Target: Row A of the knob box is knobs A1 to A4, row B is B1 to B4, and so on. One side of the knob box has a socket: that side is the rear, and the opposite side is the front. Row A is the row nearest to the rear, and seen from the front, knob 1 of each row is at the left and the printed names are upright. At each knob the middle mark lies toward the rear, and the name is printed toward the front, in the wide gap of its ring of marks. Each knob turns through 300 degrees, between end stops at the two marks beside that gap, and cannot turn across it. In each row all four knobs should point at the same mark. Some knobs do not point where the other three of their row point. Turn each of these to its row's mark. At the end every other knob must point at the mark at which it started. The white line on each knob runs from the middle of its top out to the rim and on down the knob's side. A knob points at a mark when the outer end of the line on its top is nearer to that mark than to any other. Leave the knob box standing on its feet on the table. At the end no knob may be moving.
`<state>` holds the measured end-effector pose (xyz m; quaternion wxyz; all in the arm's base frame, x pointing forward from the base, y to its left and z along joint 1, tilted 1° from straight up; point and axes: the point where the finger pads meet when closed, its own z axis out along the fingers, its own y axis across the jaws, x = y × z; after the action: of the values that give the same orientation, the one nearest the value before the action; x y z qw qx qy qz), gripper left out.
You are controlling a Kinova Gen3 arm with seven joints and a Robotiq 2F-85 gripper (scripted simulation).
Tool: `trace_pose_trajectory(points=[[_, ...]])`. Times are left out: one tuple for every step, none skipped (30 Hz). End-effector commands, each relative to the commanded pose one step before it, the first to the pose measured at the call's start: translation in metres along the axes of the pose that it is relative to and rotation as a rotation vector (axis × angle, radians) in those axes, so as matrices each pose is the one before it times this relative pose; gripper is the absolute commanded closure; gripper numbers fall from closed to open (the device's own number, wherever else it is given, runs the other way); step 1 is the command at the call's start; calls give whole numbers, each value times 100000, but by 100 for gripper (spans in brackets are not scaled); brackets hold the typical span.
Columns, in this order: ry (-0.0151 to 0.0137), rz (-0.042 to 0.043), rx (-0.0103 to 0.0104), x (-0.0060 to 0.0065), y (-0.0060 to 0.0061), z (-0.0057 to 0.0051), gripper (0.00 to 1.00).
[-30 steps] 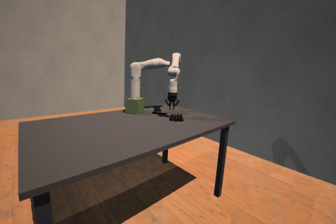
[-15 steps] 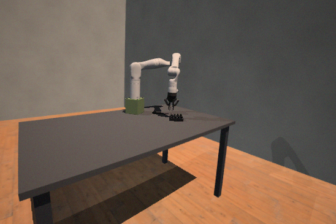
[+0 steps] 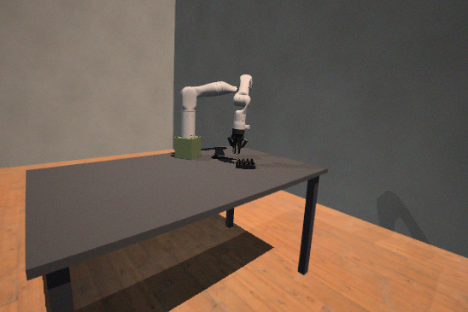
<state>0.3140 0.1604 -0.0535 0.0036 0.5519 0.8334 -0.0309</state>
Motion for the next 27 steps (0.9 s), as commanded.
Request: trace_pose_trajectory(points=[[-569, 6848, 816, -159, -196, 36, 81], [-141, 3708, 285, -53, -90, 9, 81], [0, 0, 0, 0, 0, 0, 81], [0, 0, 0, 0, 0, 0, 81], [-147, 3805, 278, -55, -87, 8, 81], [-153, 3898, 270, -57, -84, 7, 81], [-159, 3988, 260, -59, -81, 6, 81], [-163, 4074, 250, -60, -77, 5, 81], [-166, 4156, 238, -61, -73, 3, 81], [-167, 4234, 225, -61, -69, 2, 81], [-167, 4308, 212, -61, -65, 0, 81], [-166, 4377, 198, -61, -60, -1, 81], [-164, 4442, 184, -60, -55, -3, 81], [-159, 4502, 169, -58, -50, -5, 81], [-154, 4557, 155, -56, -45, -7, 81], [-146, 4607, 140, -54, -41, -9, 81], [-137, 4652, 126, -50, -36, -11, 81], [-127, 4693, 112, -47, -32, -13, 81], [-115, 4728, 99, -43, -27, -15, 81], [0, 0, 0, 0, 0, 0, 81], [0, 0, 0, 0, 0, 0, 81], [-102, 4758, 87, -38, -24, -17, 81], [-87, 4783, 76, -33, -20, -19, 81], [-71, 4802, 66, -28, -17, -21, 81], [-55, 4816, 57, -23, -14, -23, 81], [-37, 4825, 50, -17, -12, -26, 81], [-19, 4828, 44, -11, -11, -28, 81]])
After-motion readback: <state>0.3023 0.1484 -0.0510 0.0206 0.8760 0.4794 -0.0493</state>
